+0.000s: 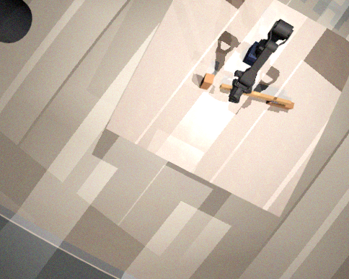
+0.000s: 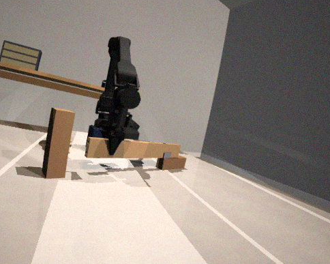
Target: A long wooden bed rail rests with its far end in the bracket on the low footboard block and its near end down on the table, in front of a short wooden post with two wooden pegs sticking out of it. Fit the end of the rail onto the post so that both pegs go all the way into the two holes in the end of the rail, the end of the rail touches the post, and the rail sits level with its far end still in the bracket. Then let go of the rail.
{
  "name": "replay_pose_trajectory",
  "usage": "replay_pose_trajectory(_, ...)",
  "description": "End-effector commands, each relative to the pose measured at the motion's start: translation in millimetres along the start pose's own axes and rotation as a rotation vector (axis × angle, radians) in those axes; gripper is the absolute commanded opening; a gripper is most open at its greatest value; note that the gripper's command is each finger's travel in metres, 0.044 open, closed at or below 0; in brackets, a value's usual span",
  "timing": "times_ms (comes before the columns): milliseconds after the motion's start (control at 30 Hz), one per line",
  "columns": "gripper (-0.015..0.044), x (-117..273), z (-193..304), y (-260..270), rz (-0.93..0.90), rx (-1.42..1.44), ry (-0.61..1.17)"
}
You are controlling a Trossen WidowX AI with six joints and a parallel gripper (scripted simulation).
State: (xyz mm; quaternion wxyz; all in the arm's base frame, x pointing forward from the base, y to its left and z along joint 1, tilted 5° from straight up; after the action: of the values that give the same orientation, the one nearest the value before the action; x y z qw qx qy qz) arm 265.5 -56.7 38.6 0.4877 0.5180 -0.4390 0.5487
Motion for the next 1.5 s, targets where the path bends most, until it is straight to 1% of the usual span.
replay_pose_trajectory(0, 0.0, 0, 1, 0, 0.003, 0.001, -0.001)
replay_pose_trajectory(1467, 0.0, 0, 14, -1, 0.003, 0.001, 0.0)
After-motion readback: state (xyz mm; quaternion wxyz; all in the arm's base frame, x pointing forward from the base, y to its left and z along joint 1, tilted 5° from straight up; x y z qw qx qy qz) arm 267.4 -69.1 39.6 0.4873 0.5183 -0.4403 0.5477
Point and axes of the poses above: the point midway between the two fingers, 35 mm back from their tips, its own x axis back along the fingers, its own y axis across the jaws, z = x × y, the point moved 5 cm from there along x, back along the fingers, and after that the axes turned 1 degree about -x, right-handed, at the moved point
